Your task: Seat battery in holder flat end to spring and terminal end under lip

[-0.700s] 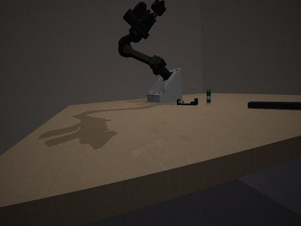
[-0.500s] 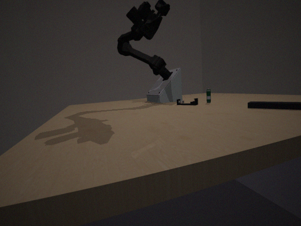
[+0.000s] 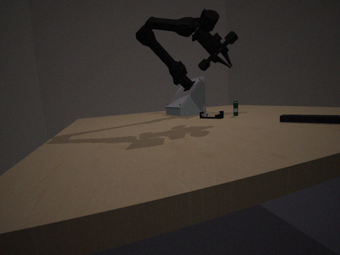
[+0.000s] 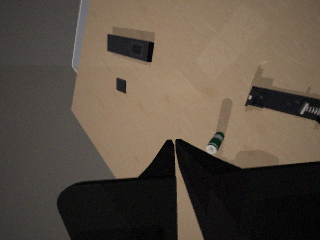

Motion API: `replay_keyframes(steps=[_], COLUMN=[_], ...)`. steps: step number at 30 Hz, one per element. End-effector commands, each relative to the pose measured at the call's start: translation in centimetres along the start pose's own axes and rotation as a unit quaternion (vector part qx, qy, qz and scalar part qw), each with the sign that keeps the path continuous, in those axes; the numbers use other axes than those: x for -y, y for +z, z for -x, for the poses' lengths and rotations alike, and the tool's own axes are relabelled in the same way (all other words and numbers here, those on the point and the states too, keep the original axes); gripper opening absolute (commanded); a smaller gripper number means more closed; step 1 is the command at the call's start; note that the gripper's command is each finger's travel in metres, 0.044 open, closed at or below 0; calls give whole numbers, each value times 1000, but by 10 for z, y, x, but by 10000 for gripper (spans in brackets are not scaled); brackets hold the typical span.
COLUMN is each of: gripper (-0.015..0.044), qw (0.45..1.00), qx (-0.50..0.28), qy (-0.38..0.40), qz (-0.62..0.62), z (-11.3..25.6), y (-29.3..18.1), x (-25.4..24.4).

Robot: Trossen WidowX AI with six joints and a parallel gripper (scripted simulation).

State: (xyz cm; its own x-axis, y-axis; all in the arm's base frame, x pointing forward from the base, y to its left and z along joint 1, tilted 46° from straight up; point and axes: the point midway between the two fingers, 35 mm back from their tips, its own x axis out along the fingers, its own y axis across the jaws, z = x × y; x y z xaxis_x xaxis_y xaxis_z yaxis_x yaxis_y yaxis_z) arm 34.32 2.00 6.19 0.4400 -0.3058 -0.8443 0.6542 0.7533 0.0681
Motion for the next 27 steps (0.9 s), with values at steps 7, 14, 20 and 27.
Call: replay_keyframes(steps=[7, 14, 20, 27], gripper=[0, 0, 0, 0], qw=[951, 945, 946, 945], qx=[-6, 1, 0, 3], qy=[-309, -326, -325, -328], qz=[-2, 2, 2, 2], z=[-49, -51, -78, -113], y=[-76, -79, -78, -78], x=[56, 59, 77, 110])
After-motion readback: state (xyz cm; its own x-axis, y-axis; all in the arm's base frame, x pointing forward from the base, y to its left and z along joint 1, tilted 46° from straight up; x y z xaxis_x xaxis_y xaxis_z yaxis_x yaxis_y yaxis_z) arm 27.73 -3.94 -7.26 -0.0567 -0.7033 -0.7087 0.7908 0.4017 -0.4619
